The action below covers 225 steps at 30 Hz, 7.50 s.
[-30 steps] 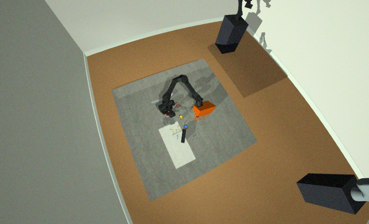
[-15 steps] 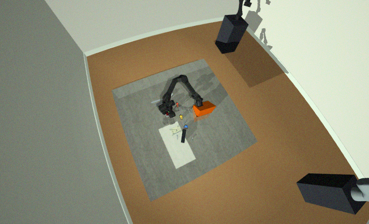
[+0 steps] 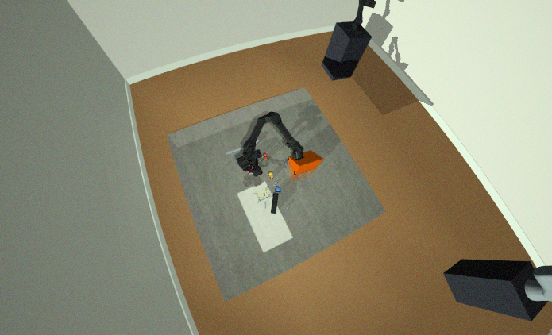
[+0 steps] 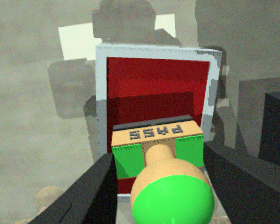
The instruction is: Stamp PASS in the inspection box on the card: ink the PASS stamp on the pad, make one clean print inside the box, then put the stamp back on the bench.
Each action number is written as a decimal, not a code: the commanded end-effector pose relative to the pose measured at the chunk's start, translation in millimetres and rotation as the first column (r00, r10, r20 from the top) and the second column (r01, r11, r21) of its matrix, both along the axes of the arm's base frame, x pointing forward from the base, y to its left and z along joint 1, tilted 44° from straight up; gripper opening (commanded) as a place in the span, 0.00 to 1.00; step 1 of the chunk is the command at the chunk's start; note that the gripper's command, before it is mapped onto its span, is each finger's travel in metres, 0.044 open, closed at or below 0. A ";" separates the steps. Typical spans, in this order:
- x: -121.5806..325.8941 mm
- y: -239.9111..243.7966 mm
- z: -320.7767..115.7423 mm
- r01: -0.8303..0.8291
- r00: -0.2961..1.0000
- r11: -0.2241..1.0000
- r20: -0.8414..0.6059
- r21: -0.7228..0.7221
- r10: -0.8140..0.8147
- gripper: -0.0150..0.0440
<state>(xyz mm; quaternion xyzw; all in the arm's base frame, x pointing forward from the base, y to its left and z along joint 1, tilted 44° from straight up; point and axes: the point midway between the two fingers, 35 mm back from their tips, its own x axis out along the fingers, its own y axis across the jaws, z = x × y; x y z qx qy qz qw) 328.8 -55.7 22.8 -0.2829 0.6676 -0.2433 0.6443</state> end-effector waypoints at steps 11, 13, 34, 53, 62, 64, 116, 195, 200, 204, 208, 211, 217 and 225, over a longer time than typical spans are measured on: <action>0.3 -1.5 -1.2 -0.004 1.000 1.000 -0.001 -0.003 0.004 0.25; 0.3 -2.0 -1.6 -0.004 1.000 1.000 -0.001 -0.003 0.004 0.25; 0.3 -2.1 -1.7 -0.004 1.000 1.000 -0.001 -0.003 0.004 0.25; 0.3 -2.8 -2.4 -0.004 1.000 1.000 -0.001 -0.003 0.004 0.25; 0.3 -2.8 -2.4 -0.004 1.000 1.000 -0.001 -0.003 0.004 0.25; 0.3 -2.8 -2.4 -0.004 1.000 1.000 -0.001 -0.003 0.004 0.25; 1.6 19.3 19.3 -0.004 1.000 1.000 -0.001 -0.001 0.004 0.25; 20.4 180.6 -109.8 -0.659 0.398 0.684 -0.626 0.314 0.671 0.25; 20.5 178.4 -112.3 -0.659 0.396 0.683 -0.626 0.315 0.671 0.25; 20.7 176.6 -114.3 -0.660 0.395 0.682 -0.627 0.316 0.672 0.25; 20.8 174.7 -116.2 -0.660 0.394 0.681 -0.627 0.316 0.672 0.25; 20.8 173.4 -117.7 -0.660 0.393 0.681 -0.627 0.317 0.673 0.25; 21.0 170.6 -120.6 -0.661 0.391 0.680 -0.627 0.318 0.674 0.25; 21.0 166.9 -124.5 -0.662 0.389 0.678 -0.627 0.319 0.675 0.25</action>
